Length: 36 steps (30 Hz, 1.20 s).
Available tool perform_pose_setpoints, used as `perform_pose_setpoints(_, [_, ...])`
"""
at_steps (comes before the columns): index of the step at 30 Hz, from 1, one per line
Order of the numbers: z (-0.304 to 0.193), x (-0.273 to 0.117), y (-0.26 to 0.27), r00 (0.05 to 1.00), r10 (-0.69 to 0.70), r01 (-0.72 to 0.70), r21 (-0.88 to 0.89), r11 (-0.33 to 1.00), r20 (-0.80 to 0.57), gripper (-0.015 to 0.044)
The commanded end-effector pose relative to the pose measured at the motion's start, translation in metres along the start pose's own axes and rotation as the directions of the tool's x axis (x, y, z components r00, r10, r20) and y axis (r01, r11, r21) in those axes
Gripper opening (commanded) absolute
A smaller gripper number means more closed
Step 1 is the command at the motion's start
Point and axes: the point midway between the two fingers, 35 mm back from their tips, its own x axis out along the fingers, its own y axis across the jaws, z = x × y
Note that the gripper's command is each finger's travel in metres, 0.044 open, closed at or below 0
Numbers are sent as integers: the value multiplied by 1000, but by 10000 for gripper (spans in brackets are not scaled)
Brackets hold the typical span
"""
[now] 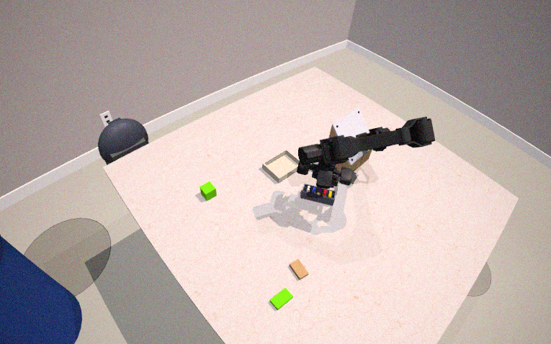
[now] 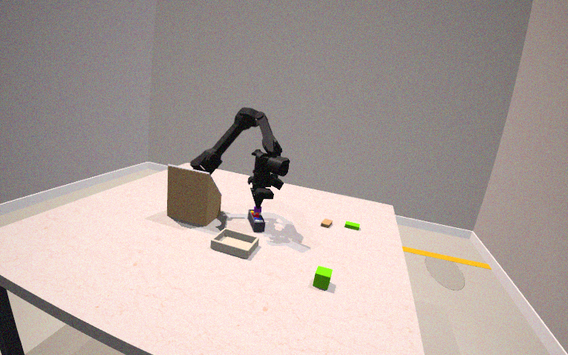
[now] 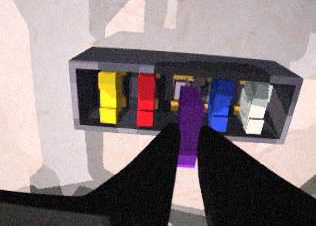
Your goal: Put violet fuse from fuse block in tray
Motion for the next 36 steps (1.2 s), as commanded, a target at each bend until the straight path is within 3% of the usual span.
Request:
perform_pose_setpoints(1, [0,-5,-1,1000,-5,5,-3,1000,-5,0])
perform_pose_setpoints(17, [-1,-24,-4,1000,-6,6,-3,1000,-5,0])
perform_pose_setpoints(36, [-42,-33,-95,1000,-27,27,-1,1000,-13,0])
